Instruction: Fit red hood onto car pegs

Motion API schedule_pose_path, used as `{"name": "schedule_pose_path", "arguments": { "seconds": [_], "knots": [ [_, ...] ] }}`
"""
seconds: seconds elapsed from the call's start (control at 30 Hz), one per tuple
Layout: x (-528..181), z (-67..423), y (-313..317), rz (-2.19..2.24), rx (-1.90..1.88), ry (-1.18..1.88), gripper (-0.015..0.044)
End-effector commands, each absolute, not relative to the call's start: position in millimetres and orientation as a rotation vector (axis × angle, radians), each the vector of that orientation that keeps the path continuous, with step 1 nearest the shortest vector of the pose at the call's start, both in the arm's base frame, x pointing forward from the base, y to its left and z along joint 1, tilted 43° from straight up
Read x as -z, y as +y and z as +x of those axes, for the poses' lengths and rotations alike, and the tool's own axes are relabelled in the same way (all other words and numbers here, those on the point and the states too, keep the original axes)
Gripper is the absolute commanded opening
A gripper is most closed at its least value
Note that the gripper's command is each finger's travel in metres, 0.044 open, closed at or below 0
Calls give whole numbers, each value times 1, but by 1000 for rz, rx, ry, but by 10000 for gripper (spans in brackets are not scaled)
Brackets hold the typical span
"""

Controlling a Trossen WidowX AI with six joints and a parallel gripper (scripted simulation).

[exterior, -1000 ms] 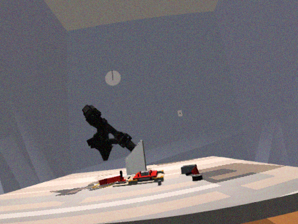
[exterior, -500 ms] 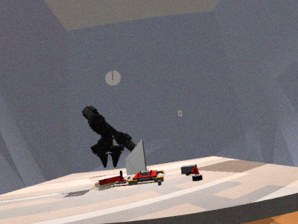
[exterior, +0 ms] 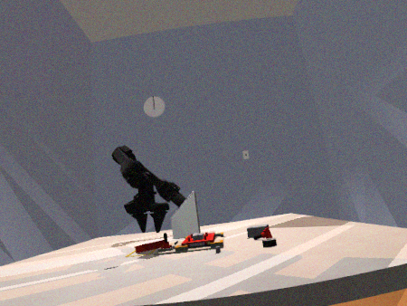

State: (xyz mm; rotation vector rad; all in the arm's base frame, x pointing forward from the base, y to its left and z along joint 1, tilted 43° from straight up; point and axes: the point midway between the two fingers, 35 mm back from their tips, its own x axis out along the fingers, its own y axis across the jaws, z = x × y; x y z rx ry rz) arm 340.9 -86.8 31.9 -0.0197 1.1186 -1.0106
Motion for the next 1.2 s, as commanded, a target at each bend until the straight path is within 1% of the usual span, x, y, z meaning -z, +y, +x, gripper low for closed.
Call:
{"name": "schedule_pose_path", "arguments": {
  "seconds": [0.0, 1.17],
  "knots": [
    [-29, 341, -89, -25, 1010, 1117, 440],
    [-8, 345, -111, -27, 1011, 1116, 440]
  ]
}}
